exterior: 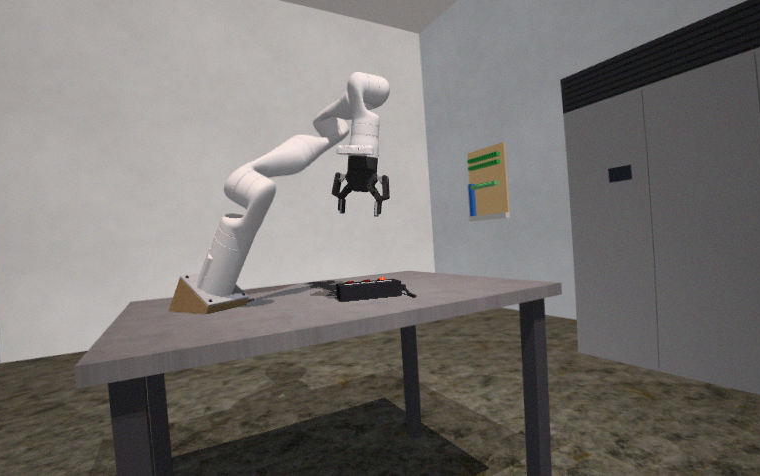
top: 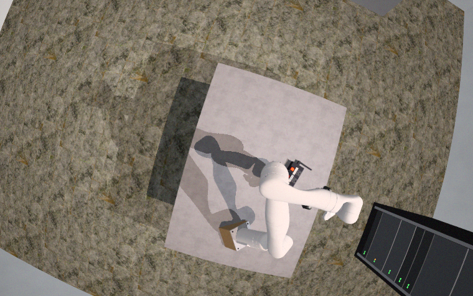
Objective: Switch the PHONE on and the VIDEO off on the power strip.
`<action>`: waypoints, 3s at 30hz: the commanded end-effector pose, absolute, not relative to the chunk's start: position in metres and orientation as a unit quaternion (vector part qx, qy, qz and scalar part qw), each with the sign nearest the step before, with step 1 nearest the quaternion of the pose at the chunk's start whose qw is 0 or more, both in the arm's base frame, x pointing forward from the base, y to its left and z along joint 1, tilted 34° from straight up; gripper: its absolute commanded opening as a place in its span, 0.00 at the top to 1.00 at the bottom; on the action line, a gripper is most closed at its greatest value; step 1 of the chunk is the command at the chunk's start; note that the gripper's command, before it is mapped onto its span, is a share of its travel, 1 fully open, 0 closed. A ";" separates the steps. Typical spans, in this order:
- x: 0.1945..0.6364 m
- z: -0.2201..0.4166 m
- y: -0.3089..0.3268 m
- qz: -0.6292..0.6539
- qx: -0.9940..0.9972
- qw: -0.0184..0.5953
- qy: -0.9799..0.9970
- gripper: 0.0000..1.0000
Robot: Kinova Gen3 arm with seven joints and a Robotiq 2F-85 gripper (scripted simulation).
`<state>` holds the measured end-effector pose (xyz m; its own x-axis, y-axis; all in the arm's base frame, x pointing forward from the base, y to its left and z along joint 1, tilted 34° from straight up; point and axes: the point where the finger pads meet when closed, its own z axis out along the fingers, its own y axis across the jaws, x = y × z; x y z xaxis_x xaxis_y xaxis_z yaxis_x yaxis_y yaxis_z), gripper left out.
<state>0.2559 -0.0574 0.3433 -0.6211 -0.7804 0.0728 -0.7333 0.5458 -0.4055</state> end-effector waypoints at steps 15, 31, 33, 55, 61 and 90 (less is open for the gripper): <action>0.348 0.246 -0.009 -0.276 -0.471 0.026 0.837 0.00; 0.361 0.222 -0.003 -0.285 -0.477 0.026 0.831 0.00; 0.361 0.222 -0.003 -0.285 -0.477 0.026 0.831 0.00; 0.362 0.221 -0.003 -0.286 -0.478 0.026 0.830 0.00; 0.362 0.221 -0.003 -0.286 -0.478 0.026 0.830 0.00; 0.362 0.221 -0.003 -0.286 -0.478 0.026 0.830 0.00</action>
